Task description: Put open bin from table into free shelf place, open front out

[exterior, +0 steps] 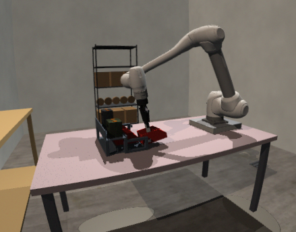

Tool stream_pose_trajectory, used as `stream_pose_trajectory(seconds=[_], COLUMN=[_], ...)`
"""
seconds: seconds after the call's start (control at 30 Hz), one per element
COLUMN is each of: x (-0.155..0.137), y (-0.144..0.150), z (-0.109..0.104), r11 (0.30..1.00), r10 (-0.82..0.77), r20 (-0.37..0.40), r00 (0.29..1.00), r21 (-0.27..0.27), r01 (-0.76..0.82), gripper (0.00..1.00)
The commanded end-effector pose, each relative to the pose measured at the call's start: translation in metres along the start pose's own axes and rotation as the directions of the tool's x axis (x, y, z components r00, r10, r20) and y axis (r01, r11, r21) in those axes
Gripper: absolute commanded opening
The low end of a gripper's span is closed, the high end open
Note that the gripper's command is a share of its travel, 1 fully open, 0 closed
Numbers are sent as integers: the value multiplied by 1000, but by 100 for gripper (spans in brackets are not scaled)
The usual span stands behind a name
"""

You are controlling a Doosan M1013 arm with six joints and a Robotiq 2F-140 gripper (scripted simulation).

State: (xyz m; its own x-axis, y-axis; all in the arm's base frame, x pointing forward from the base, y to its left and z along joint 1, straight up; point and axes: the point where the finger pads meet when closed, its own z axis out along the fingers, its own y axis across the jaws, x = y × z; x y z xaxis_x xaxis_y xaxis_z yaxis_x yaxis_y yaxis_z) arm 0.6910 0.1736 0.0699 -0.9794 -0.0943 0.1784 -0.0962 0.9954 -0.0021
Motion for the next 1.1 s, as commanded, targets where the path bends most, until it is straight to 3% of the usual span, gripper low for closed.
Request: stream_pose_trajectory(seconds=[0.0, 1.07], x=[-3, -36], y=[0, 0], z=[-1, -7], r11=[1000, 1000], r10=[0, 0], r20=[0, 0], r00=[1000, 1000], r21=[0, 0], r01=[0, 0], gripper=[0, 0])
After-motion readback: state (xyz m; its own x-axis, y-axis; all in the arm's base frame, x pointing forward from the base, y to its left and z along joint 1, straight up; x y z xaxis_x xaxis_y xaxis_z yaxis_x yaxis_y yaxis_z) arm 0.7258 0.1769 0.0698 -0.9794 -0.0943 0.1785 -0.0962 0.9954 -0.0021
